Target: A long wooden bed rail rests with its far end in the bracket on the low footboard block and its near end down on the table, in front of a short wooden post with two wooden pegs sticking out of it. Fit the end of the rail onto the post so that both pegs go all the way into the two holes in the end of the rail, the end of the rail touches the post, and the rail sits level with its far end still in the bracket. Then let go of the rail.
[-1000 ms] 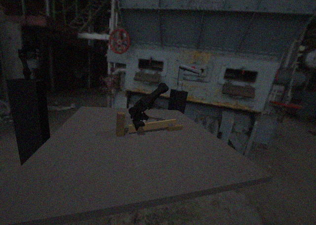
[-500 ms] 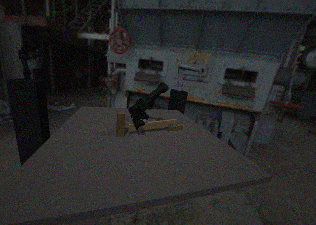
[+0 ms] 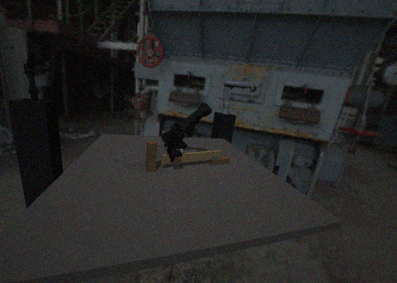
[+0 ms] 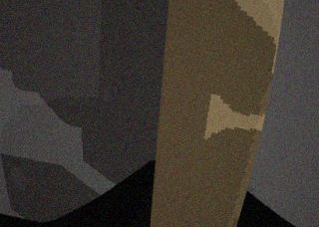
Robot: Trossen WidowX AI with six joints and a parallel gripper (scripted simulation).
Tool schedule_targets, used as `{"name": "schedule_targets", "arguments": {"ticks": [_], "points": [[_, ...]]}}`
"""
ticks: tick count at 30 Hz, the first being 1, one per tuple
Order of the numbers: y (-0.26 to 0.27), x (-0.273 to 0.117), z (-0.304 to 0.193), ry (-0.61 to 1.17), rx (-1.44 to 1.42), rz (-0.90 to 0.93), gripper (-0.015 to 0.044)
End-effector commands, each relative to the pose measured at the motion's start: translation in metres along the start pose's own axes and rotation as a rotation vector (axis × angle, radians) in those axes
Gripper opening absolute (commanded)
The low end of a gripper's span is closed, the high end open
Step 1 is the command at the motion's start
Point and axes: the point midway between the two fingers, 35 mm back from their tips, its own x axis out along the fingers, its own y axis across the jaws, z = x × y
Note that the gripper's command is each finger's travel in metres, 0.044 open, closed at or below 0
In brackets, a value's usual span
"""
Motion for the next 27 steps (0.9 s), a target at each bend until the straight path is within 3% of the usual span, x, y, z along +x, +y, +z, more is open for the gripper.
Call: {"name": "schedule_targets", "arguments": {"ticks": [1, 27], "points": [[-0.0030, -0.0082, -0.0013, 0.004, 0.000, -0.020, 0.0000], [-0.0023, -0.0109, -0.0013, 0.004, 0.000, -0.020, 0.0000]]}}
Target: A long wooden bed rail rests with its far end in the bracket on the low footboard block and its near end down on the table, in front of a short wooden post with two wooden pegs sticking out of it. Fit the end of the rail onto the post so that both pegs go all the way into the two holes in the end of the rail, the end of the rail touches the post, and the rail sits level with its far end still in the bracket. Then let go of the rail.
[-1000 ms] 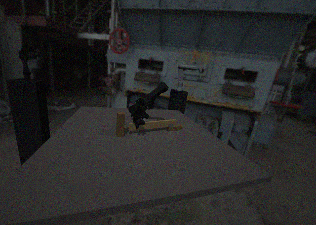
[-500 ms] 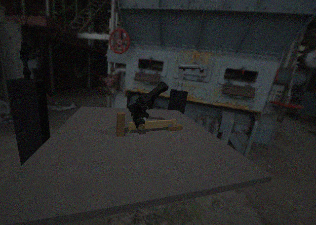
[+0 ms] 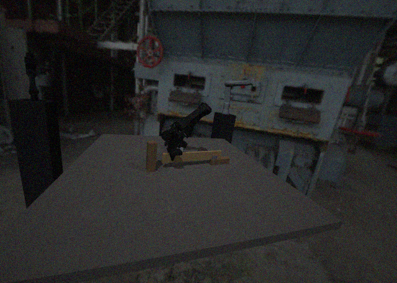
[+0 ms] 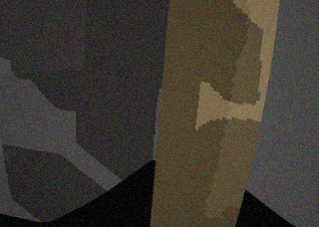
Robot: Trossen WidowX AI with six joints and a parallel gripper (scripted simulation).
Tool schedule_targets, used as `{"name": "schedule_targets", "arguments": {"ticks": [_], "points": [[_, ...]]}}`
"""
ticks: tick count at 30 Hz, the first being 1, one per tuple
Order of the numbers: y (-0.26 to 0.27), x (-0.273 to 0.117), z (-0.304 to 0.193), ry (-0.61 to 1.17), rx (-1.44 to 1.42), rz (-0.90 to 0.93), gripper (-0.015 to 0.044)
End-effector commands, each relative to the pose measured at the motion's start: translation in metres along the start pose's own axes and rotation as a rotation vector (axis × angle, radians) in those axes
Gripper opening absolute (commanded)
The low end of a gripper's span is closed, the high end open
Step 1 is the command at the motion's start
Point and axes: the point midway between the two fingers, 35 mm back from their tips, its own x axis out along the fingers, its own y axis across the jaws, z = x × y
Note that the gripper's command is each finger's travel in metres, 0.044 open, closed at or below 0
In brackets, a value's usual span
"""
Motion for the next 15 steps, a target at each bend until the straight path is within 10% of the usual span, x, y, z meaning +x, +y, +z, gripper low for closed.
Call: {"name": "schedule_targets", "arguments": {"ticks": [1, 15], "points": [[-0.0008, -0.0010, -0.0014, 0.005, 0.004, -0.012, 0.0000], [0.0009, 0.0001, -0.0014, 0.005, 0.004, -0.012, 0.0000]]}}
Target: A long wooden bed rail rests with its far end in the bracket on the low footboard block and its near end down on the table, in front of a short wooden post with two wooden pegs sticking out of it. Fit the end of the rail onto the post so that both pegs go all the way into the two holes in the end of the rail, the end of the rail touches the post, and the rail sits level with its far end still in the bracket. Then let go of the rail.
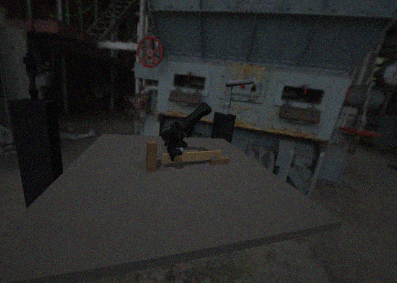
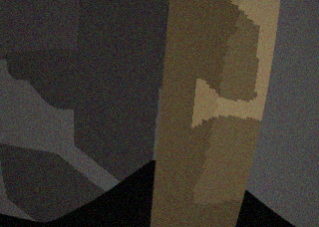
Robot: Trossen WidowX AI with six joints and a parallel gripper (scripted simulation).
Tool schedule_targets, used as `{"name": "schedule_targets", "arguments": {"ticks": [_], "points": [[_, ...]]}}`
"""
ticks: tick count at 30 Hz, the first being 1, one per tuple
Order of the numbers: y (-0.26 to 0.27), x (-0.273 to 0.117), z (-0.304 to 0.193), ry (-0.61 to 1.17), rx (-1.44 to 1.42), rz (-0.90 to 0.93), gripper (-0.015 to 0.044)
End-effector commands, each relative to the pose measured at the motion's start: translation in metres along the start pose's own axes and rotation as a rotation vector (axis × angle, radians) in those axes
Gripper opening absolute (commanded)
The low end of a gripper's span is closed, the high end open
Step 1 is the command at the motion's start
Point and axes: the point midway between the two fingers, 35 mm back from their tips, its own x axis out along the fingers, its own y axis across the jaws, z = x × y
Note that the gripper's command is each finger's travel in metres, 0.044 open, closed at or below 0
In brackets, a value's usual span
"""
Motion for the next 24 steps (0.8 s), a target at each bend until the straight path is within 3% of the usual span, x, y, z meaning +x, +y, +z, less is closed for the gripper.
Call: {"name": "schedule_targets", "arguments": {"ticks": [1, 24], "points": [[0.0005, -0.0023, -0.0012, 0.006, 0.004, -0.003, 0.0000], [0.0007, -0.0041, -0.0012, 0.006, 0.004, -0.003, 0.0000]]}}
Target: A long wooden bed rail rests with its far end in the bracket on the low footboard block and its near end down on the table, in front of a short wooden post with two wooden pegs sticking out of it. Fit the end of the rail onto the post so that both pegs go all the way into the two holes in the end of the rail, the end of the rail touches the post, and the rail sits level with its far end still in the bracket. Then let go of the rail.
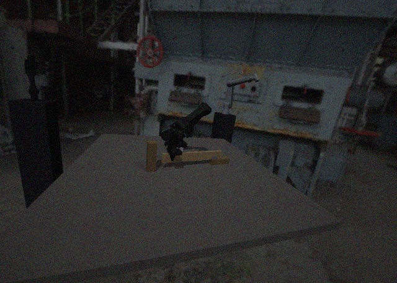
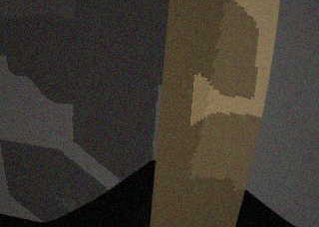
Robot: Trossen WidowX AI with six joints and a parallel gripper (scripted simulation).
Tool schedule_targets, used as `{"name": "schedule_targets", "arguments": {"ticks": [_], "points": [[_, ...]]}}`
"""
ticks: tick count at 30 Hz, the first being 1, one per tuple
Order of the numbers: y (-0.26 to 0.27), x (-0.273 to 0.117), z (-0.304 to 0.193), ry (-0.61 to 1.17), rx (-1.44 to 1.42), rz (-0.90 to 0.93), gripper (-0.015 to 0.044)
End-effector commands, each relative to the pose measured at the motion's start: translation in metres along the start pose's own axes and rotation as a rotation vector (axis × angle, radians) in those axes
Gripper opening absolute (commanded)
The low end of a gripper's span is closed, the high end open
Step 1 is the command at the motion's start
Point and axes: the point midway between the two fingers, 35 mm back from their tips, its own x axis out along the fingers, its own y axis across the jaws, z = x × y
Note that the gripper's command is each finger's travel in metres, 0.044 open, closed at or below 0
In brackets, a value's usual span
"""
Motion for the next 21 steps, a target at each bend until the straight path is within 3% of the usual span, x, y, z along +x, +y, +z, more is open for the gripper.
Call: {"name": "schedule_targets", "arguments": {"ticks": [1, 21], "points": [[-0.0014, -0.0030, -0.0013, 0.005, -0.002, -0.010, 0.0000], [-0.0016, -0.0004, -0.0013, 0.005, -0.002, -0.010, 0.0000]]}}
